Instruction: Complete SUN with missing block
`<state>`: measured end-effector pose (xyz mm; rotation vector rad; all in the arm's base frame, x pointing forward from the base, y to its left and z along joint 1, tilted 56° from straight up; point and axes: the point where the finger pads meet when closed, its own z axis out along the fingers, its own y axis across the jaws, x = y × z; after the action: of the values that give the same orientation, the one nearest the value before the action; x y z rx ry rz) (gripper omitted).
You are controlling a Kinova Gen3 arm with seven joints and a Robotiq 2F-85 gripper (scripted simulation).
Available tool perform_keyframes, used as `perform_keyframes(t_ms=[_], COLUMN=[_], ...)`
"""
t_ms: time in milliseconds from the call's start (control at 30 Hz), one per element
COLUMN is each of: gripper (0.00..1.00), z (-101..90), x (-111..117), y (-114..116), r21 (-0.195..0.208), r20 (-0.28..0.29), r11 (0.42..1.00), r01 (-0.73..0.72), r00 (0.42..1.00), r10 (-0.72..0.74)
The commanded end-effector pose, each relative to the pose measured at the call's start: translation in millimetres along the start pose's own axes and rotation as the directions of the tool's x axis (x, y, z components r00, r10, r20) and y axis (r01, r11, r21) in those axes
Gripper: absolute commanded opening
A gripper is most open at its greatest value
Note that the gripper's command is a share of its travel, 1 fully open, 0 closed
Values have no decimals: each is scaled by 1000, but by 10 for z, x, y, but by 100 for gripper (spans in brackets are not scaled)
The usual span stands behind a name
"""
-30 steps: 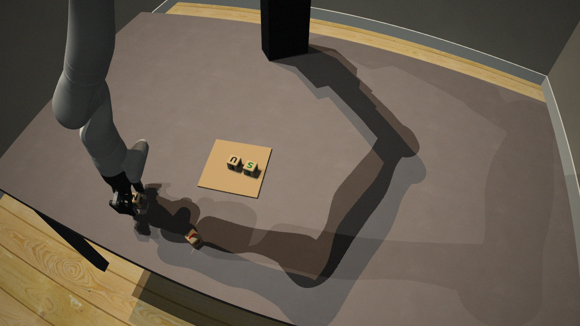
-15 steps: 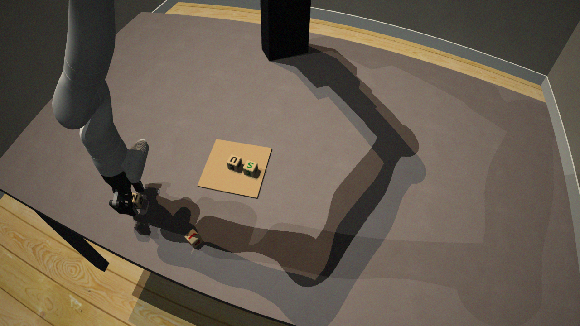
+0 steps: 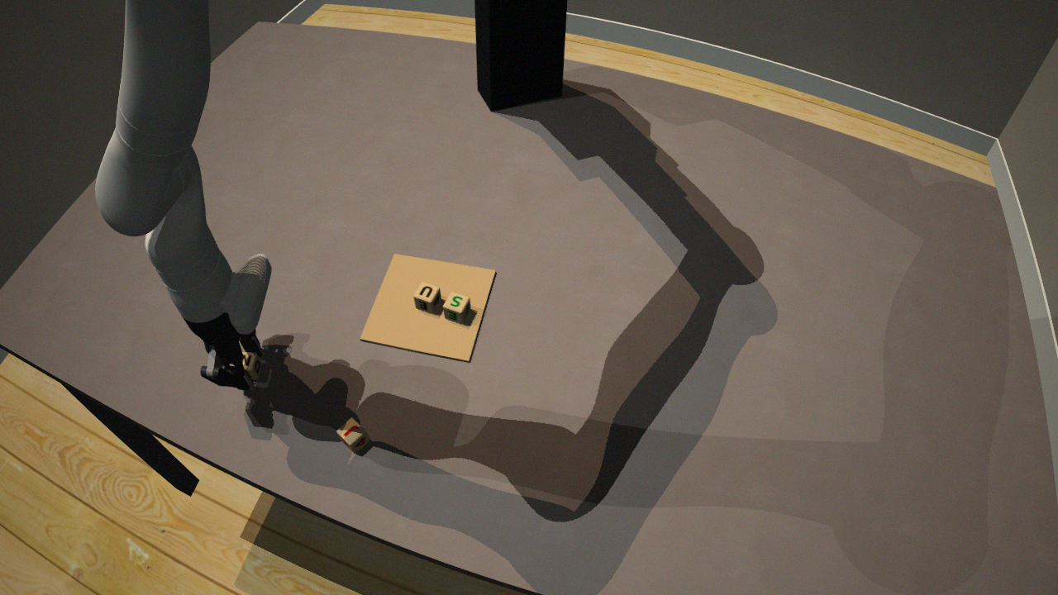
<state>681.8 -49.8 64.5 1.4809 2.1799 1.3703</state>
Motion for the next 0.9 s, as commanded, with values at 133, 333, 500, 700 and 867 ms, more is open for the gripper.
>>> perform_keyframes(t_ms=[133, 333, 500, 700, 867], gripper=[41, 41, 21, 21, 21], z=[-10, -10, -10, -10, -10], x=[-10, -10, -10, -10, -10], y=[4, 4, 4, 4, 4], r21=[-1, -1, -1, -1, -1], r20=[2, 2, 2, 2, 2], r11=[1000, 1000, 1000, 1000, 1000], r01=[0, 0, 0, 0, 0], r00=[1000, 1000, 1000, 1000, 1000], r10=[0, 0, 0, 0, 0])
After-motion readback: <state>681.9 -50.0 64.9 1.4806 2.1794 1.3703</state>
